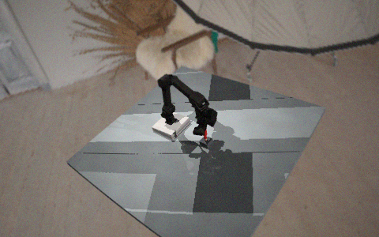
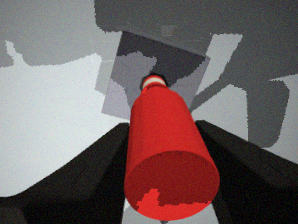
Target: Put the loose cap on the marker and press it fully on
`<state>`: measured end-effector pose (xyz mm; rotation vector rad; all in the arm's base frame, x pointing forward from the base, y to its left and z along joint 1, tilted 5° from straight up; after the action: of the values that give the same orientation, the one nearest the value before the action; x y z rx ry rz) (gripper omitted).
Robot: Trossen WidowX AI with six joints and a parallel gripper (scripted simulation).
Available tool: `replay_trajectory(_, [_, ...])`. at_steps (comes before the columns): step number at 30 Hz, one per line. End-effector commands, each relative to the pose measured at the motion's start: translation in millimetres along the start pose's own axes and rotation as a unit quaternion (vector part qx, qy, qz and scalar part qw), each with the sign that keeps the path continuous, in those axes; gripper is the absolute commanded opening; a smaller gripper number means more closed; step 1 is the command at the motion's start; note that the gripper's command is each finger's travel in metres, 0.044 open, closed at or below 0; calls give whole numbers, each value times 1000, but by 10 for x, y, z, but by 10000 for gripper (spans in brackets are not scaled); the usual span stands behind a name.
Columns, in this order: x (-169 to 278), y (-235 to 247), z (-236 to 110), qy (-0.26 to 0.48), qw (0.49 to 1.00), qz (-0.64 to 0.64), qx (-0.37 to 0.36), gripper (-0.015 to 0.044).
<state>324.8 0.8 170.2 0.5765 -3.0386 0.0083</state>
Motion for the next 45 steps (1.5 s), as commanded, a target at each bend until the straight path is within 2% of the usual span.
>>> replay_trajectory(1, [-1, -2, 78, 0, 1000, -2, 1, 0])
replay_trajectory(12, [10, 2, 251, 0, 1000, -2, 1, 0])
replay_trajectory(23, [11, 3, 261, 0, 1000, -2, 1, 0])
replay_trajectory(39, [12, 5, 254, 1, 1000, 0, 0, 420])
replay_trajectory(40, [12, 5, 254, 1, 1000, 0, 0, 440])
replay_trajectory(42, [9, 4, 230, 1, 1000, 0, 0, 440])
replay_trajectory(45, [-13, -4, -117, 1, 1000, 0, 0, 440])
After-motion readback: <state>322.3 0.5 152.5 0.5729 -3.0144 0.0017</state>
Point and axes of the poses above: the point midway between the two fingers, 35 mm back from their tips, its own z axis out along the fingers, its own y axis across the jaws, x = y × z, the point moved 10 cm from there along -z, back along the fingers
